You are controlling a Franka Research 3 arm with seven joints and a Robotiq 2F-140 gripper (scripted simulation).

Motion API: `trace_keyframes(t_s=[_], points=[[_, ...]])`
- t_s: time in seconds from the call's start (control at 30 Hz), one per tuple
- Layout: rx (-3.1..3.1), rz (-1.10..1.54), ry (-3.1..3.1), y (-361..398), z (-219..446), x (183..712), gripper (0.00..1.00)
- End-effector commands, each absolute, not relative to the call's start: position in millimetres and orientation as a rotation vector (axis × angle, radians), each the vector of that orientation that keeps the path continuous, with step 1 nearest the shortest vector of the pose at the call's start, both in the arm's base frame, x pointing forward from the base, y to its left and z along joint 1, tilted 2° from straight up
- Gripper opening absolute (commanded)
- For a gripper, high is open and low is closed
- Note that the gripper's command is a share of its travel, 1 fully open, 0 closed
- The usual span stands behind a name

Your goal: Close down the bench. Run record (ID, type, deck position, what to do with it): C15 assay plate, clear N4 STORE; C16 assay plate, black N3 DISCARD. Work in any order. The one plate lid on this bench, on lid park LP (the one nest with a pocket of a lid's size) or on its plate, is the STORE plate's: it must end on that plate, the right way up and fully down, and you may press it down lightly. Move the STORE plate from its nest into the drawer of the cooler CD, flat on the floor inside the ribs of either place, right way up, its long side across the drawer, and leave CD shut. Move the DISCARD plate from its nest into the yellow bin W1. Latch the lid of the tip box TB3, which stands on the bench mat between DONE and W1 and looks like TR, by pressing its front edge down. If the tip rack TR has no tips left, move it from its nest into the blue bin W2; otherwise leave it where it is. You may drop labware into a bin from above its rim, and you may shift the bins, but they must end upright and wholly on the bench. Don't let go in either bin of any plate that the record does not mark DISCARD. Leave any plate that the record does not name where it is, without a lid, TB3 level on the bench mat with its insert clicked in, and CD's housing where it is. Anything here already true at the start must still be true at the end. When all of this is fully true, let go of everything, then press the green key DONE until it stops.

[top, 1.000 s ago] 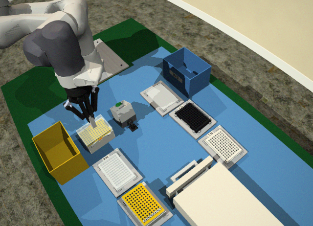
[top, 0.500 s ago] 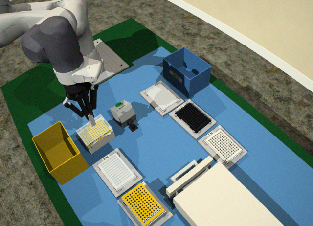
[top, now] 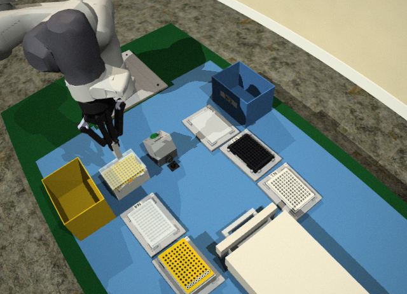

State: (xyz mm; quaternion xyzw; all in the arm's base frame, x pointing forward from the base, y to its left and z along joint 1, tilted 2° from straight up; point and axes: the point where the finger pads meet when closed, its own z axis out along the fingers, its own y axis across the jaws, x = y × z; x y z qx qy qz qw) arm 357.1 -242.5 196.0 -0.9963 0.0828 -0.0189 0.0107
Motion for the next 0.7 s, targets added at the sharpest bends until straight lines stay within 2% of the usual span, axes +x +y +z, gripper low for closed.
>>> trace_keyframes(t_s=[0.0,0.67], points=[[-3.108,-0.045,0.244,-241.3,202.8,354.5,0.0],[-3.108,-0.045,0.244,-241.5,211.8,354.2,0.0]])
